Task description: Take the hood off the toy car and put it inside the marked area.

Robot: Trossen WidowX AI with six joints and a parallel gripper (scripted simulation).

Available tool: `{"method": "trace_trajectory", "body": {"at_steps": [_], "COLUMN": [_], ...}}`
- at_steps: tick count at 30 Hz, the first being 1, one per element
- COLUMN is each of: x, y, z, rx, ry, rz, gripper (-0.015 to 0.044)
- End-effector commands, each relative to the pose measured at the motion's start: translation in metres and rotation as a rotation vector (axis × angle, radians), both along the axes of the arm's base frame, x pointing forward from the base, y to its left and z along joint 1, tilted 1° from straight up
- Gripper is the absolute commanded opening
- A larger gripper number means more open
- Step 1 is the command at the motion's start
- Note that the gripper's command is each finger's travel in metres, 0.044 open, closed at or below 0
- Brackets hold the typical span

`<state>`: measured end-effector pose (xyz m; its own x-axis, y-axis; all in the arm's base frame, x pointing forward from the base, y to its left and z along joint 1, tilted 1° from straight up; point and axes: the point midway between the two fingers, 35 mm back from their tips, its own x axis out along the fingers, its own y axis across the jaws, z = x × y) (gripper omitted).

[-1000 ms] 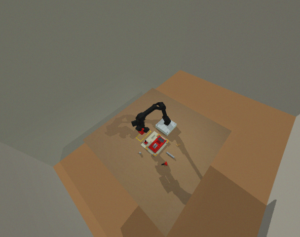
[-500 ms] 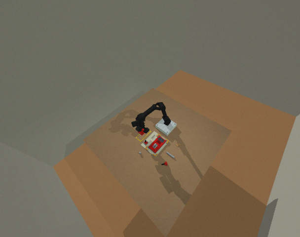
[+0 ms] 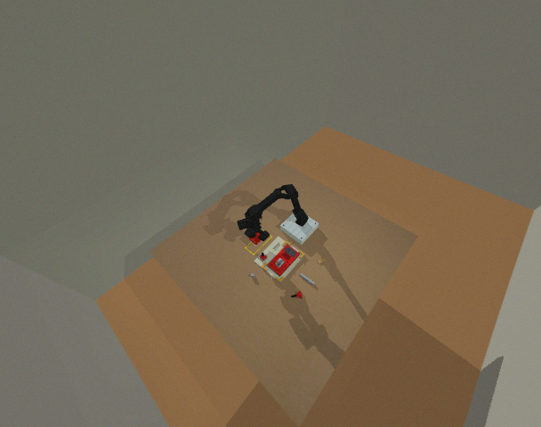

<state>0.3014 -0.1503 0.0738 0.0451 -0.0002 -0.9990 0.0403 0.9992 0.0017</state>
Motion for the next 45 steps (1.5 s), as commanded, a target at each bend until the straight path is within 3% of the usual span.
{"method": "trace_trajectory", "body": {"at_steps": [1, 45], "x": [-0.001, -0.001], "y": [0.001, 0.001], "z": [-0.004, -0.032], "rx": [0.002, 0.002], "ry": [0.004, 0.004], "rz": [0.004, 0.004], "gripper": [0.0000, 0.0000]}}
